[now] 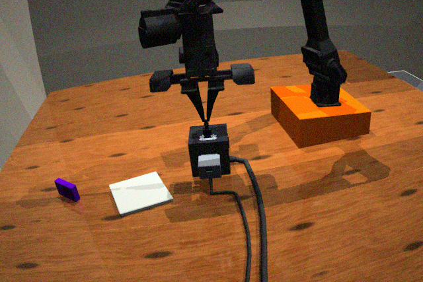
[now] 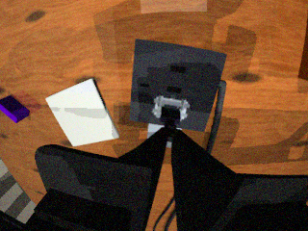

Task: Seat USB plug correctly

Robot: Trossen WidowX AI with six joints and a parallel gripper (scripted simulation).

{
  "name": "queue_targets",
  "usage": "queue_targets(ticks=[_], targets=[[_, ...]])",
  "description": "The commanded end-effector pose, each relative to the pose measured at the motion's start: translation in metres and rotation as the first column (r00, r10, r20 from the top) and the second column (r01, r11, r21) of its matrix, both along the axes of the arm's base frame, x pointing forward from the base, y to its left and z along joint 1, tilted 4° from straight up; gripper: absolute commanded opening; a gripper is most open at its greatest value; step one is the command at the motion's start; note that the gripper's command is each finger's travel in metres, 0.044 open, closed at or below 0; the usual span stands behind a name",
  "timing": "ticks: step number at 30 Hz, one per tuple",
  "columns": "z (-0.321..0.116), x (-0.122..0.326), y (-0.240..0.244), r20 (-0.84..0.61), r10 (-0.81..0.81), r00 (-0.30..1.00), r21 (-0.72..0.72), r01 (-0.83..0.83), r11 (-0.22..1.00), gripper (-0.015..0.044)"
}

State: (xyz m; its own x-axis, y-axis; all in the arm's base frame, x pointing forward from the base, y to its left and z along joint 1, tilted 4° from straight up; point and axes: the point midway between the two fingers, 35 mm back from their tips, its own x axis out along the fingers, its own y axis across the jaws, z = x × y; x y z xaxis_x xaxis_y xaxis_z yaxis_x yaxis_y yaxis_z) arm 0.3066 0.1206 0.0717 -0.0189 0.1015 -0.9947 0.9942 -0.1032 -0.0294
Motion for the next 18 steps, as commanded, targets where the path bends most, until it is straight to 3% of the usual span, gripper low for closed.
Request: queue_targets(ticks=[1, 18], targets=[[-0.0025, -0.0001, 0.0003, -0.005, -0.006, 1.0, 0.0, 0.006, 1.0, 0.0], [-0.0045, -0.0001, 0.0004, -0.005, -0.006, 1.0, 0.0, 0.006, 1.0, 0.0]])
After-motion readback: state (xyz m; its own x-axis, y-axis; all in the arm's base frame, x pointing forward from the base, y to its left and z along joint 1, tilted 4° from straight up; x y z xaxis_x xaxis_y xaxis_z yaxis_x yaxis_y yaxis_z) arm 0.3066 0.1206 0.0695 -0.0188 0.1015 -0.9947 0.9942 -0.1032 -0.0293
